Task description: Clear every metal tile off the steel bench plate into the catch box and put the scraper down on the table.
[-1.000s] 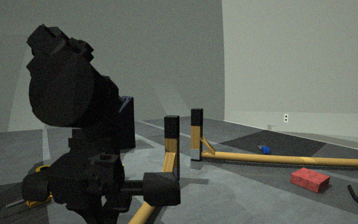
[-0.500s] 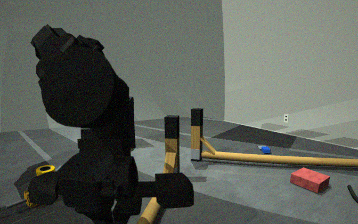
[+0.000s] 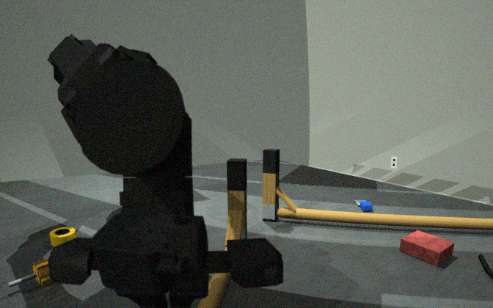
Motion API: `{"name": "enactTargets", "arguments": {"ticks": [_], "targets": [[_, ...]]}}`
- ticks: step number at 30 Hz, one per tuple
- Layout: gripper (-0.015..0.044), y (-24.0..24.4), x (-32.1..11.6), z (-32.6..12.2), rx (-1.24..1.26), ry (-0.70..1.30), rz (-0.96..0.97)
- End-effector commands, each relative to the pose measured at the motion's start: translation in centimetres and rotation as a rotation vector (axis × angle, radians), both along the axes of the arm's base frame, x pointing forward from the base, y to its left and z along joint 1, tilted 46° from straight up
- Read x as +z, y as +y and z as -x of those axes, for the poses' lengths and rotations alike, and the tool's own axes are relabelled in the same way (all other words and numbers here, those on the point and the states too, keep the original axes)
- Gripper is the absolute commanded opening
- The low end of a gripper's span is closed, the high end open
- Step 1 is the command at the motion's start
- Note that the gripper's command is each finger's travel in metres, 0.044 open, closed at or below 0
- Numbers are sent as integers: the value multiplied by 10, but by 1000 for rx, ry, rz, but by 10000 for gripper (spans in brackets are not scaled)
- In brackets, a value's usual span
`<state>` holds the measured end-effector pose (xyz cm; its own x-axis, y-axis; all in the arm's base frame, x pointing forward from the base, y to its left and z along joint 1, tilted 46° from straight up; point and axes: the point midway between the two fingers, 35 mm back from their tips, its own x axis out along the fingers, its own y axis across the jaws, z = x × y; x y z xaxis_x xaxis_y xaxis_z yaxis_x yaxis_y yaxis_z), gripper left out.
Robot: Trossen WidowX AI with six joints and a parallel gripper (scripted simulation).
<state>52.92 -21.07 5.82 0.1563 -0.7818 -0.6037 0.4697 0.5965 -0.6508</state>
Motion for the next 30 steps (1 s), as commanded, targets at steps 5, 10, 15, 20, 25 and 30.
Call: {"name": "enactTargets", "arguments": {"ticks": [5, 10, 15, 20, 25, 30], "targets": [[0, 18, 17, -3, 1, -3, -2], [0, 32, 29, -4, 1, -6, -2], [0, 46, 43, -4, 2, -9, -2], [0, 60, 56, -3, 3, -12, -1], [0, 72, 67, -2, 4, -14, 0], [0, 75, 75, 2, 5, -15, 0]]}}
